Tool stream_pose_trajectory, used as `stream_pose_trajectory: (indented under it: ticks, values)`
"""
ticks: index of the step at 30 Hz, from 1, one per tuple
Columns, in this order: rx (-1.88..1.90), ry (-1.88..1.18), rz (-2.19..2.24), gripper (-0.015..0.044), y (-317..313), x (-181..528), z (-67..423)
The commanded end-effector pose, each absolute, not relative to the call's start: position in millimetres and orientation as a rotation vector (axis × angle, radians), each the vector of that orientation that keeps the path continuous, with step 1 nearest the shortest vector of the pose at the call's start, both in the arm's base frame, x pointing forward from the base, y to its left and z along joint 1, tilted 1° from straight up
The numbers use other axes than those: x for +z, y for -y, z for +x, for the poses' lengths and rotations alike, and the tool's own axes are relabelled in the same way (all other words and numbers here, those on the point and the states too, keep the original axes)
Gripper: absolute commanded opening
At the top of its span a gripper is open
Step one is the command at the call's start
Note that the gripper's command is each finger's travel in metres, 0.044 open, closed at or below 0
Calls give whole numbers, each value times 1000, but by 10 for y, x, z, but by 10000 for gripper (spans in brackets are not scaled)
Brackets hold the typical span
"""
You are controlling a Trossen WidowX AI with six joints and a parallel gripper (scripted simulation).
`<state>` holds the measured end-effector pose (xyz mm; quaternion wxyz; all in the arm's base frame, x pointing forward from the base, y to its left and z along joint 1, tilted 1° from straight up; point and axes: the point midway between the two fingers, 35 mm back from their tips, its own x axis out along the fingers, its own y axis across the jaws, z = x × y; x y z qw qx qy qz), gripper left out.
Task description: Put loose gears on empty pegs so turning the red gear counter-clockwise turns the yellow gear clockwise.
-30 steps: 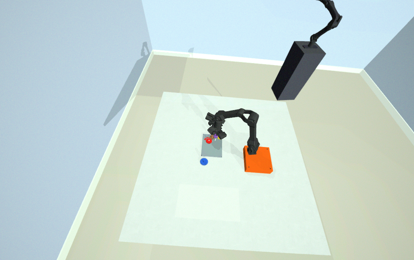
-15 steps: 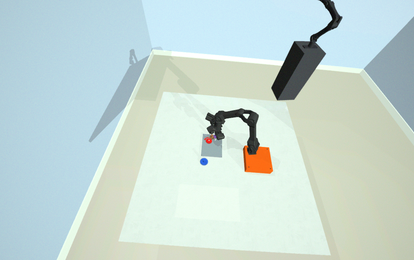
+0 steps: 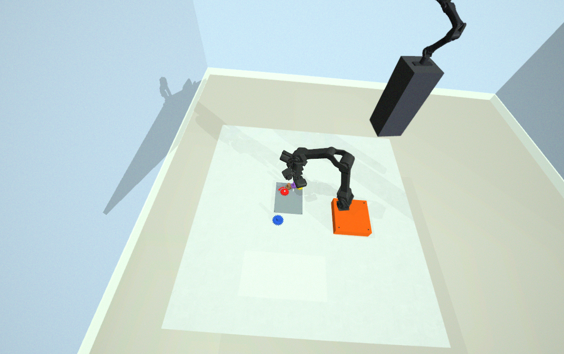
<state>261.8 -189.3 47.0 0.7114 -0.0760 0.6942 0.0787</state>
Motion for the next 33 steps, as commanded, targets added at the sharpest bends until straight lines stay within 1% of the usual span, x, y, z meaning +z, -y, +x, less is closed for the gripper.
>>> stream_pose_trajectory:
  ticks: [1,2,3,7,13,14,33]
  values:
    - [172,-1531,-180,140,1904,671,2623]
    - [172,-1531,-180,140,1904,684,2621]
    - [169,-1532,-174,166,1902,618,2626]
    - [169,-1532,-174,271,1879,1068,2579]
    - [169,-1532,-174,429,1876,1096,2574]
    - [169,-1532,-174,440,1876,1096,2574]
    - [169,-1532,-174,440,1876,1096,2574]
